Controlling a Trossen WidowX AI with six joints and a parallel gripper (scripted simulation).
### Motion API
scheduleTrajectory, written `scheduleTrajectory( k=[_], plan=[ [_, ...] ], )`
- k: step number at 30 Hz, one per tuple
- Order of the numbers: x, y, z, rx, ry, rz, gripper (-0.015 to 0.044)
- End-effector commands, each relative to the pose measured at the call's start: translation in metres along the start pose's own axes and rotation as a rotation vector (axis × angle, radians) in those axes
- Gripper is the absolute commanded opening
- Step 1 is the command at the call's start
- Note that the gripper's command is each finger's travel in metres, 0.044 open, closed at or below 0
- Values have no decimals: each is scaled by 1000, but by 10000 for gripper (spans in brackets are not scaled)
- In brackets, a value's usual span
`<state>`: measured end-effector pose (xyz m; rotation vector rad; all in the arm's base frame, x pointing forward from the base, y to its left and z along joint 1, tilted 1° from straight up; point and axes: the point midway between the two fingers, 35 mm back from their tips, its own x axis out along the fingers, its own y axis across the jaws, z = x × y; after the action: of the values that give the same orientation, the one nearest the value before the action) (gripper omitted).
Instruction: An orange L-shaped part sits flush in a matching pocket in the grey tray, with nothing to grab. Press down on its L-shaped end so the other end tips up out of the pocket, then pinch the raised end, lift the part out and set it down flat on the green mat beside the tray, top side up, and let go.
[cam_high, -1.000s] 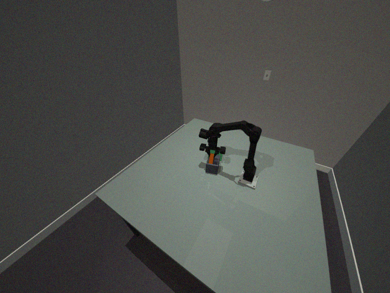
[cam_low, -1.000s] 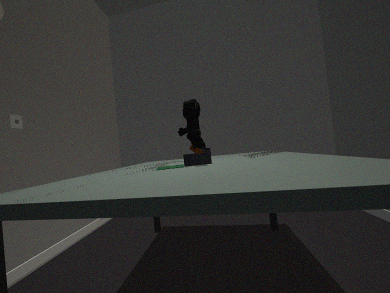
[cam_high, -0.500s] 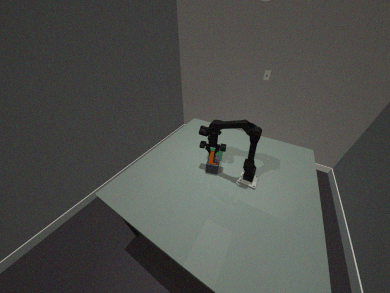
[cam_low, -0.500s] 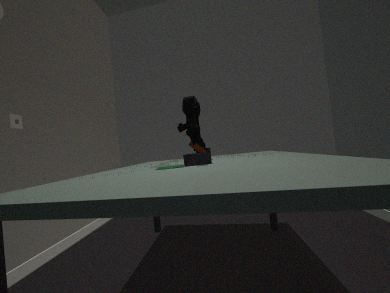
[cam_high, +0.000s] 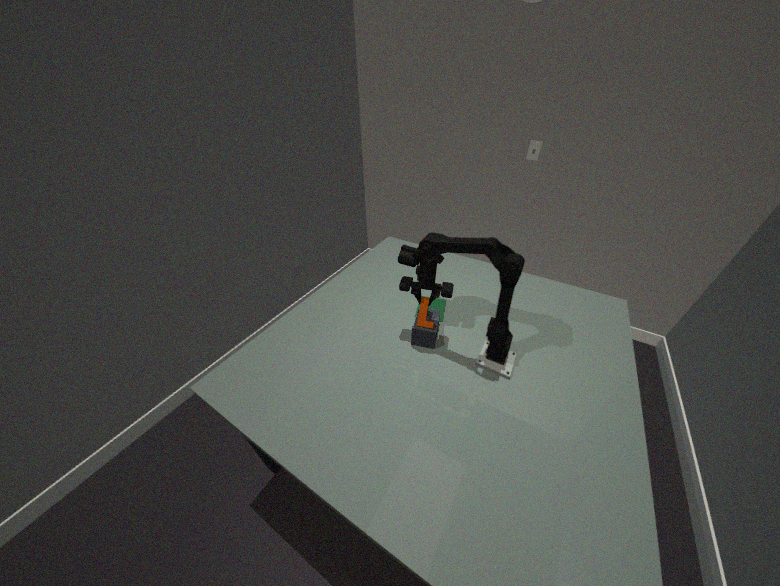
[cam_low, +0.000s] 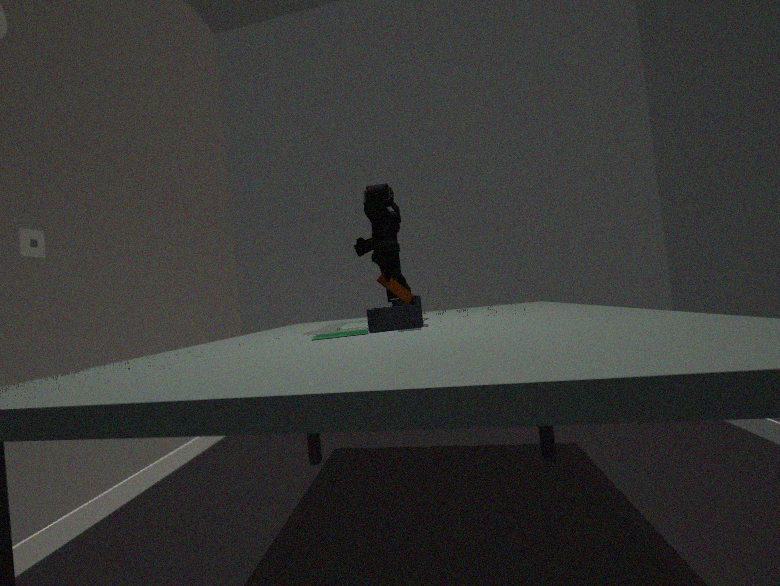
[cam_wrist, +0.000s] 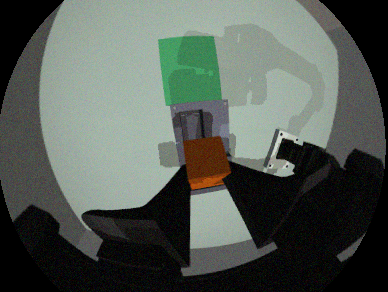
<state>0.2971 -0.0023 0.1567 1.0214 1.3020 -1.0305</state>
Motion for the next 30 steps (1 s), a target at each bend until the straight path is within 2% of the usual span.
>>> scheduleTrajectory(
  k=[1,16,30],
  plan=[
    [-7,0,-1,5,3,0,0],
    [-18,-1,2,5,3,0,0],
    [-16,-6,59,5,-2,0,0]
  ],
)
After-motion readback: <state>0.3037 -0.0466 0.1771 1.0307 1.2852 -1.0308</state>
